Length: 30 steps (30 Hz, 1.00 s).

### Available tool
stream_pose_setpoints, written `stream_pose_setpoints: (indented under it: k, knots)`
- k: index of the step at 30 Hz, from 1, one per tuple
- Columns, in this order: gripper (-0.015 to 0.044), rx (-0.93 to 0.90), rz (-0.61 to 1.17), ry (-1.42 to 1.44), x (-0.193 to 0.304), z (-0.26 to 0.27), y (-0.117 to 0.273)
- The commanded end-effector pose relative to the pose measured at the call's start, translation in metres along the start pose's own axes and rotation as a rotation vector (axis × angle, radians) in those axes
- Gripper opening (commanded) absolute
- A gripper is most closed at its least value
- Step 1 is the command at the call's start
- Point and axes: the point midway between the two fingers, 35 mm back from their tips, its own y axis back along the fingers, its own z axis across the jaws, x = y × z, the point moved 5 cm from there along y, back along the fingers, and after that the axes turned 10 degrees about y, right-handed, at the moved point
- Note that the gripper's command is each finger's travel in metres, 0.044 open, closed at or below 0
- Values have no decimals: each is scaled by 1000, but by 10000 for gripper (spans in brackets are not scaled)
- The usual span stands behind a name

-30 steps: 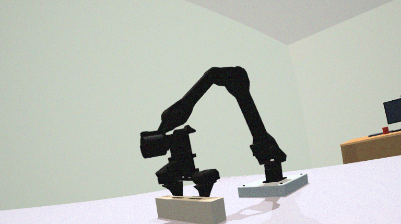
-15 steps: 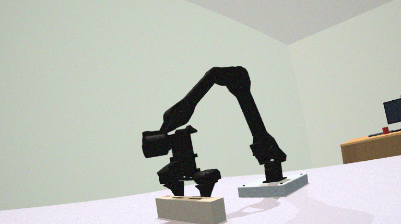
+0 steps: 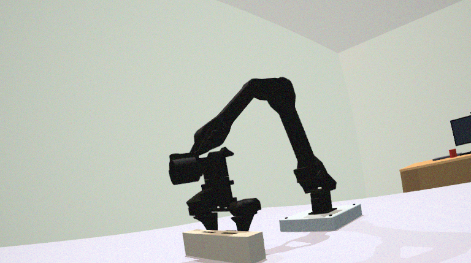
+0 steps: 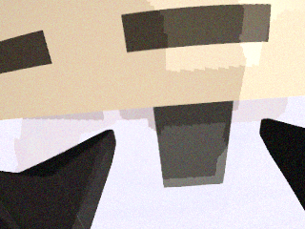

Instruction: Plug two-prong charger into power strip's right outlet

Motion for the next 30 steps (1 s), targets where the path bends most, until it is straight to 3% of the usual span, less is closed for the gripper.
stream_pose_setpoints:
  k: [1, 30]
  knots:
    - [440, -2, -5, 5, 2, 1, 0]
    - [440, -2, -2, 5, 36, 5, -2]
